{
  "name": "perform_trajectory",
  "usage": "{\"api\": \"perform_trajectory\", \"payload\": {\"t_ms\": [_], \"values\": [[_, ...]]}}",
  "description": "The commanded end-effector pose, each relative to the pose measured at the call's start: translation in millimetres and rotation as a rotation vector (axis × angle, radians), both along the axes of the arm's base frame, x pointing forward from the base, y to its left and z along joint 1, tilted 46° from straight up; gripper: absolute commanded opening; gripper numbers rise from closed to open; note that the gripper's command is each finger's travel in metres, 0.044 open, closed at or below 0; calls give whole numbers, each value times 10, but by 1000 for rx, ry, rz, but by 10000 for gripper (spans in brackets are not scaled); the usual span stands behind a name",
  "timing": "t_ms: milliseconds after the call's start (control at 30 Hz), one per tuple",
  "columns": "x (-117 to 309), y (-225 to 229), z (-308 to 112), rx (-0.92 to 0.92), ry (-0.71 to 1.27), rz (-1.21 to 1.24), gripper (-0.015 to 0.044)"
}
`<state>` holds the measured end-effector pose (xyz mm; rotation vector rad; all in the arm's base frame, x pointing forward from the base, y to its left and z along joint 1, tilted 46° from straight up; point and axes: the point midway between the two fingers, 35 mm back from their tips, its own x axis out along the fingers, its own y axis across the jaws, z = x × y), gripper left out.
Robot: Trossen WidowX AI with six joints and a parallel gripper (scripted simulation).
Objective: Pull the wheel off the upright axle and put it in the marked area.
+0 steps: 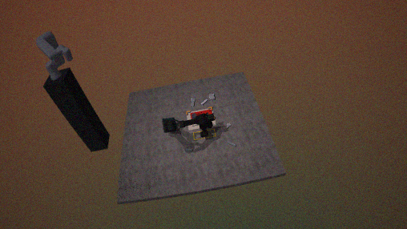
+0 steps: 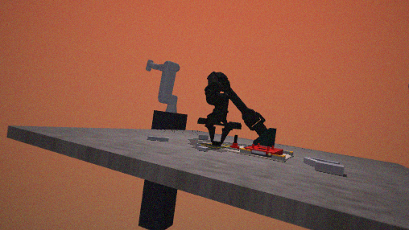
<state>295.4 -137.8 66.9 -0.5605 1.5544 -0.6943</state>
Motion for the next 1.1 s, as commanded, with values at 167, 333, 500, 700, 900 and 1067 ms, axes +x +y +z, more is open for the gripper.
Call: {"api": "perform_trajectory", "payload": {"t_ms": [167, 333, 500, 700, 900, 1067], "values": [[37, 153, 142, 2, 2, 0, 300], [64, 418, 402, -1, 8, 2, 300], [40, 434, 352, 0, 6, 15, 352], [-342, 866, 425, 11, 9, 10, 440], [-672, 1102, 496, 2, 13, 2, 440], [-672, 1102, 496, 2, 13, 2, 440]]}}
